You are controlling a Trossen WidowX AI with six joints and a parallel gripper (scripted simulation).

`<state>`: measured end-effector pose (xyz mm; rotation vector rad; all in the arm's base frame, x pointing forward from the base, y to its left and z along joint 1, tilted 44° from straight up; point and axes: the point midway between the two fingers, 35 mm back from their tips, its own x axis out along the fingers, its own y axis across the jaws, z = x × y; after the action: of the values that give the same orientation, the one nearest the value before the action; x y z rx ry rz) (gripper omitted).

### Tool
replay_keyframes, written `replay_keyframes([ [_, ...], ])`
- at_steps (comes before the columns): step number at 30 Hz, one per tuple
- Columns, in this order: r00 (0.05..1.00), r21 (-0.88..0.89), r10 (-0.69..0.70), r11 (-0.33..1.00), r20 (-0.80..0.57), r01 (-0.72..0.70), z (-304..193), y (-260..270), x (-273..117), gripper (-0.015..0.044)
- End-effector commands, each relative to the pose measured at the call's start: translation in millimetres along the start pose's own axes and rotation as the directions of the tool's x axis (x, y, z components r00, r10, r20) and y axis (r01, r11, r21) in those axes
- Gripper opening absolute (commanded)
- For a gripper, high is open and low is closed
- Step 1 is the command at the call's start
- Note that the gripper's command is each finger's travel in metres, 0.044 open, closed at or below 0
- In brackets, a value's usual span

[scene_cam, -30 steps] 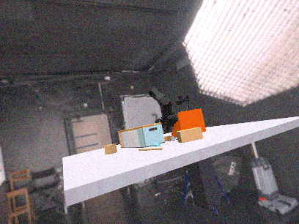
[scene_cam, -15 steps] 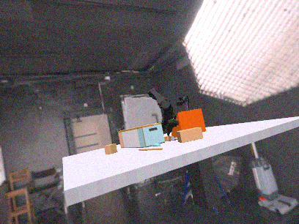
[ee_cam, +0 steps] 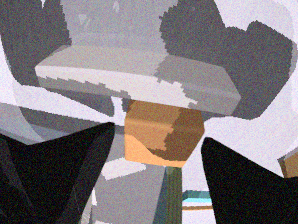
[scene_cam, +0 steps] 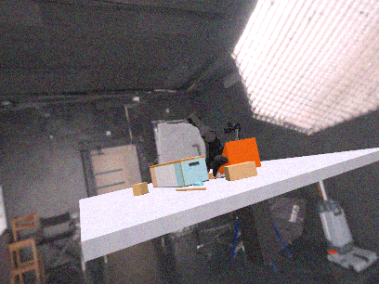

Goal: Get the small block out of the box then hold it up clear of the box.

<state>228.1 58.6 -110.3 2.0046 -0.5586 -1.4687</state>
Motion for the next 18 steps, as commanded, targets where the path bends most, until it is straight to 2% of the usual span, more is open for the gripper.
replay_keyframes([
  [1,1.000,-0.008,0.007,1.000,0.000,-0.007,3.1,2.3,2.7,0.0259],
  [7,1.000,-0.008,0.007,1.000,0.000,-0.007,3.1,2.3,2.7,0.0101],
  [10,1.000,-0.008,0.007,1.000,0.000,-0.007,3.1,2.3,2.7,0.0081],
  [13,1.000,-0.007,0.006,1.000,0.000,-0.006,-1.0,1.3,-4.1,0.0003],
  [18,1.000,-0.004,0.003,1.000,0.000,-0.003,-13.9,-0.6,-29.8,0.0000],
])
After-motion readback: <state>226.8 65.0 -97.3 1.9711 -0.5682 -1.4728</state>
